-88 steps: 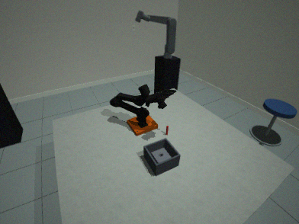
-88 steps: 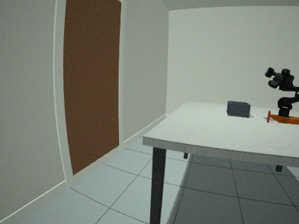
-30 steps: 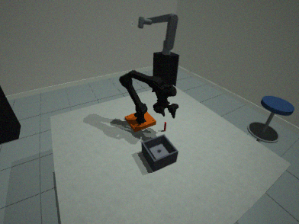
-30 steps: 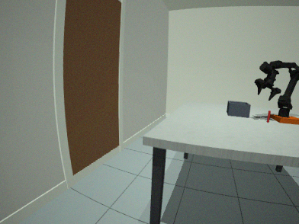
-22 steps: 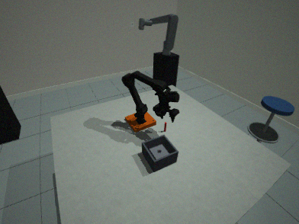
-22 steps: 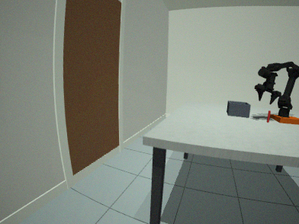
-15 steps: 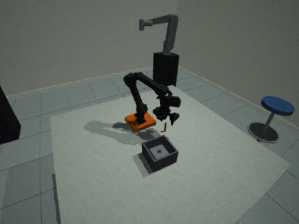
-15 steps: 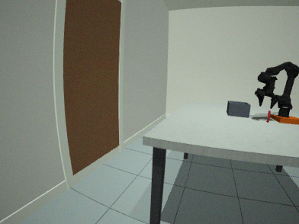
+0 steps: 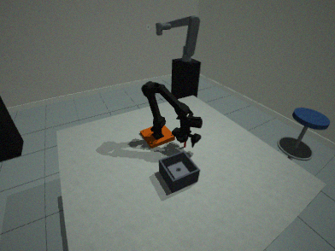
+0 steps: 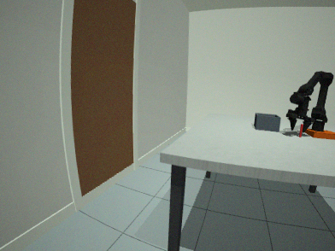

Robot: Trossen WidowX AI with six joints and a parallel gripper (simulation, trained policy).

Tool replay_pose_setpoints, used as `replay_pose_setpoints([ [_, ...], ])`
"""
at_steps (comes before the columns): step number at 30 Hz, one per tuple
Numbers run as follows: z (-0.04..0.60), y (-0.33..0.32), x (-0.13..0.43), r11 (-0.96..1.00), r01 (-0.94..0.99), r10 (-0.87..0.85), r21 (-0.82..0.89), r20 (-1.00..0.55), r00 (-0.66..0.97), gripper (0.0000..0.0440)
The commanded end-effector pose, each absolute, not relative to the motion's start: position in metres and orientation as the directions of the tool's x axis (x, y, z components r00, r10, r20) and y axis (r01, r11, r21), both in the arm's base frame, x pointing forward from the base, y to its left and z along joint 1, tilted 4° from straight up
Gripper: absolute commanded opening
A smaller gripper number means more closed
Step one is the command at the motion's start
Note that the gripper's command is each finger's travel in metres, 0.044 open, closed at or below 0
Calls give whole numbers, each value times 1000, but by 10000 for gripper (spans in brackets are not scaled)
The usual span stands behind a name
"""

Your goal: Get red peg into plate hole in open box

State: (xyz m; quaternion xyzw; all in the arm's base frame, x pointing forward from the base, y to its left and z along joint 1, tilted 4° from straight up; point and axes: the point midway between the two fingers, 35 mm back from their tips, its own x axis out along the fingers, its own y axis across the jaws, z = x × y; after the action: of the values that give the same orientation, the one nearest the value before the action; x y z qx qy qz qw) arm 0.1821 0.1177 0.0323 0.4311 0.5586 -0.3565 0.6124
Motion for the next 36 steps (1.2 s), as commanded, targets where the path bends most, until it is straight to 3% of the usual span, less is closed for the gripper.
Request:
replay_pose_setpoints([
  [1,20,118,179,375,919,39,118,-993,111,383],
  [16,19,119,172,415,908,94,56,-995,19,0],
  [36,84,98,208,571,800,16,186,-976,215,1],
])
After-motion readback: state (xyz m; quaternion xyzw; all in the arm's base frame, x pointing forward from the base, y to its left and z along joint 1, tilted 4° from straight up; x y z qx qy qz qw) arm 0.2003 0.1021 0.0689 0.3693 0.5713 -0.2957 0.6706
